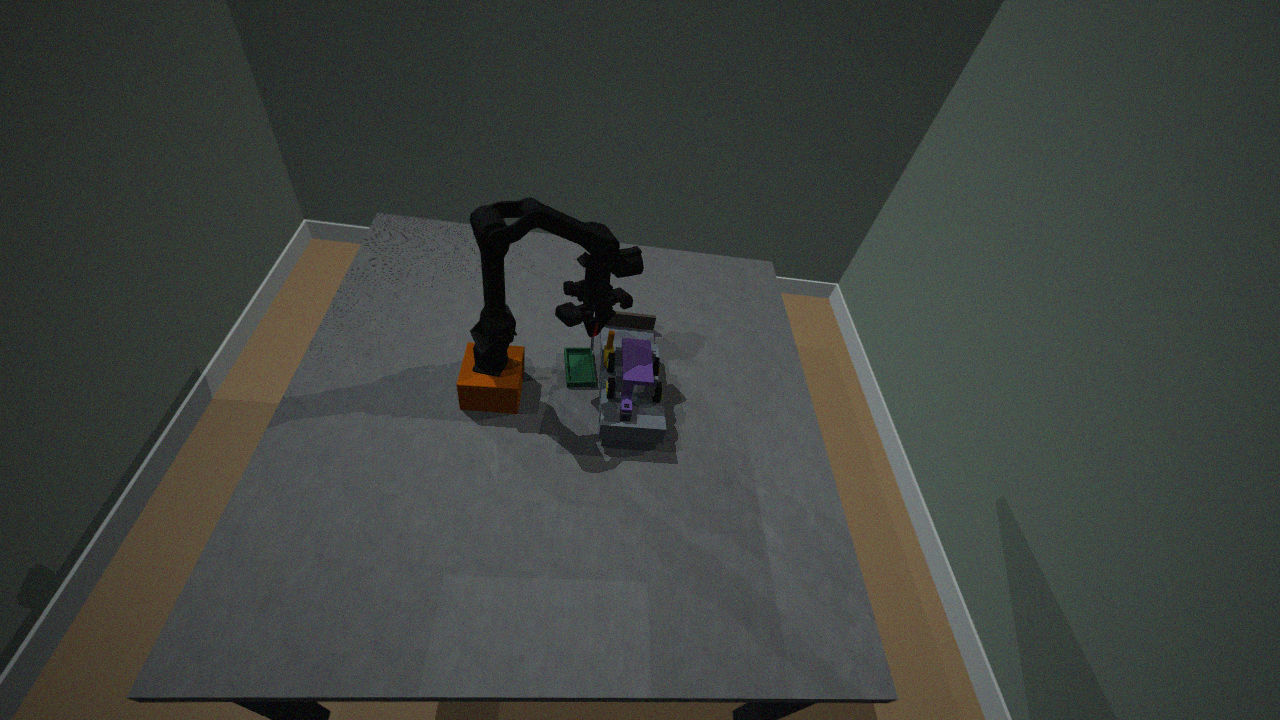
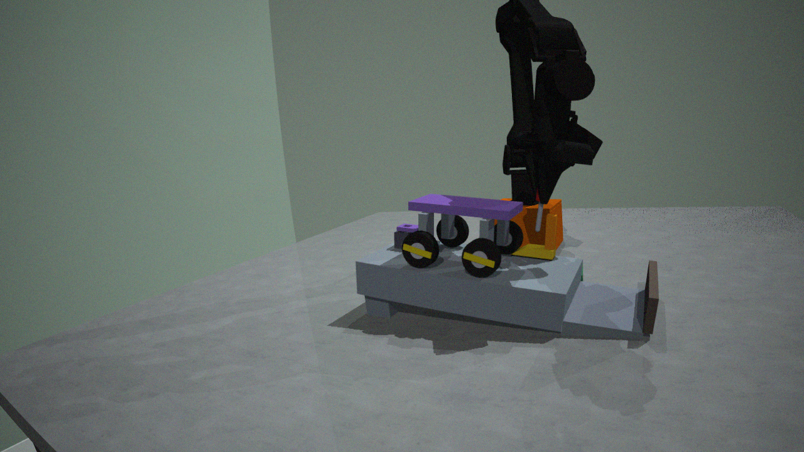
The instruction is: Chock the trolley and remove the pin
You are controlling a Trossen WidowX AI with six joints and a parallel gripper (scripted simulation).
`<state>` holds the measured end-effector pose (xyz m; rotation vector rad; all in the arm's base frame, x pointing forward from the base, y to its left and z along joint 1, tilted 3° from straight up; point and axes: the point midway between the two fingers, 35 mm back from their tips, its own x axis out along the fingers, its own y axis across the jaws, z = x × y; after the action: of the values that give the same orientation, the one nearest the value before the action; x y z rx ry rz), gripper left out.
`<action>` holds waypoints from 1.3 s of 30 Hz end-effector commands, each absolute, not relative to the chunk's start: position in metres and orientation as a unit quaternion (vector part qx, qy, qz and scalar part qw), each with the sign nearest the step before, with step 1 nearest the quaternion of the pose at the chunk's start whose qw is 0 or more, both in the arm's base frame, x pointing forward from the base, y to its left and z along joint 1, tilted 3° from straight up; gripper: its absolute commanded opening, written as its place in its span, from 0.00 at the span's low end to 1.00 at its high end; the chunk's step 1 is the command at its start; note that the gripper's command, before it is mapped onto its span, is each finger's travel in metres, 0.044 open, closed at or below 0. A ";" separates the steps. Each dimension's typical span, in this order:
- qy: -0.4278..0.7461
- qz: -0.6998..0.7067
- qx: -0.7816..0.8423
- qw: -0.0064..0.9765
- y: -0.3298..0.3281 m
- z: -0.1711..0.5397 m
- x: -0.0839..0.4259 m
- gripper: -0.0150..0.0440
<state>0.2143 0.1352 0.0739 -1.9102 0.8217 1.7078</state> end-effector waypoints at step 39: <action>-0.128 0.701 -0.695 -0.095 0.129 0.076 0.218 0.25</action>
<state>0.2172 0.1284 0.0754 -2.3219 -0.4005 2.3478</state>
